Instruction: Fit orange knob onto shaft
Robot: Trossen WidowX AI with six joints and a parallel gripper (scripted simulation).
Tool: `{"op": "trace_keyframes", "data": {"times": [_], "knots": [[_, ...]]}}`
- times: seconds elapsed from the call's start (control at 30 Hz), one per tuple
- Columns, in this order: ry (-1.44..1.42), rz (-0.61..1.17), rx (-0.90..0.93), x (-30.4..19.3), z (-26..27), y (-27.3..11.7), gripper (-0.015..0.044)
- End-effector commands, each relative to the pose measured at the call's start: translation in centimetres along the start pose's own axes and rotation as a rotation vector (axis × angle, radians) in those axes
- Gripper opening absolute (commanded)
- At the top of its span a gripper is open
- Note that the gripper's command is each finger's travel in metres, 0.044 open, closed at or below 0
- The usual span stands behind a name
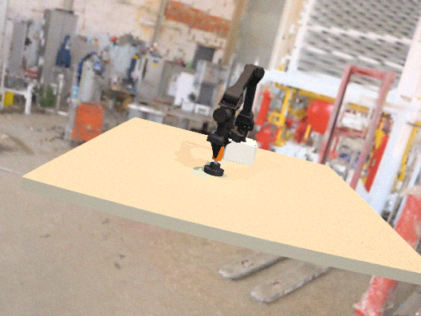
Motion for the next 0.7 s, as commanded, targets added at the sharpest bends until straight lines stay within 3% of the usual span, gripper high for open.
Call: {"op": "trace_keyframes", "data": {"times": [0.0,0.13,0.67], "knots": [[0.069,0.001,-0.011,0.01,-0.05,-0.46,0.0],[0.192,0.0,-0.011,0.08,0.22,-0.56,0.0],[0.192,0.0,-0.011,0.08,0.11,-0.23,0.0]]}}
Point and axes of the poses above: the point midway between the two fingers, 35 mm back from their tips, its own y axis out along the fingers, its own z axis across the jaws, x = y × z, the point moved 1 cm from there along -y, back along the fingers, and after that the axes turned 15 degrees about -y, right-handed, at the moved point
